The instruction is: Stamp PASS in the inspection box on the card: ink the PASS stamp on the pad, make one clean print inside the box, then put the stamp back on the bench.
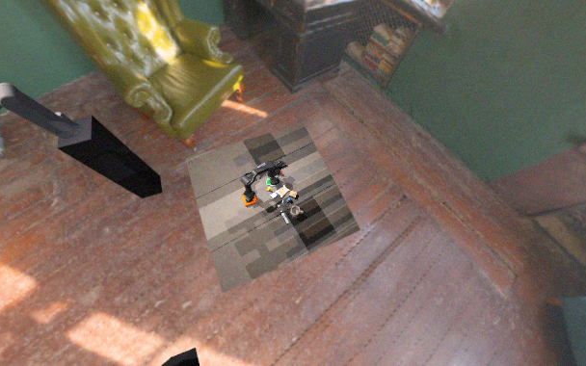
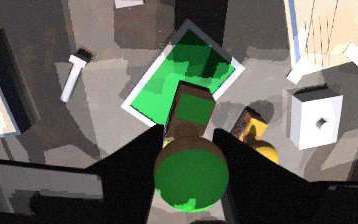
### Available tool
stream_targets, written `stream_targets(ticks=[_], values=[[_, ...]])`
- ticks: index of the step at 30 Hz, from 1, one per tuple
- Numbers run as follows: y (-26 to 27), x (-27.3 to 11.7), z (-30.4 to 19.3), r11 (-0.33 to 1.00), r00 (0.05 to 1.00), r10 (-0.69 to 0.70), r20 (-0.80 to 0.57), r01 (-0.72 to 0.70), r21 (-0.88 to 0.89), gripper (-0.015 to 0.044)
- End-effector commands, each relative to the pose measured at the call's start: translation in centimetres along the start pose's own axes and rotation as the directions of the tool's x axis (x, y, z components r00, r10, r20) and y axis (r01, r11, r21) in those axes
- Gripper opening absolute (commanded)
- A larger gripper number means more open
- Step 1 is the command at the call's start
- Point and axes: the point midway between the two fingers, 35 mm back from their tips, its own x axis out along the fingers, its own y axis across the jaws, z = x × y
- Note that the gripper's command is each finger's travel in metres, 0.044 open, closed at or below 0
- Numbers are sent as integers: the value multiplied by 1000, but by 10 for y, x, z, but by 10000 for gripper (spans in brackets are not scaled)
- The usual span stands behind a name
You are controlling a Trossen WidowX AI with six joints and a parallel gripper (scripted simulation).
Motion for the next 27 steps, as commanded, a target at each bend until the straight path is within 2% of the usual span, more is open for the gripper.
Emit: stream_targets(ticks=[1, 27], values=[[0, 3, 0, 1000, 1000, -6, 2, 6, 4, 0], [1, 20, 1, 1000, 1000, -6, 2, 6, 2, 0]])
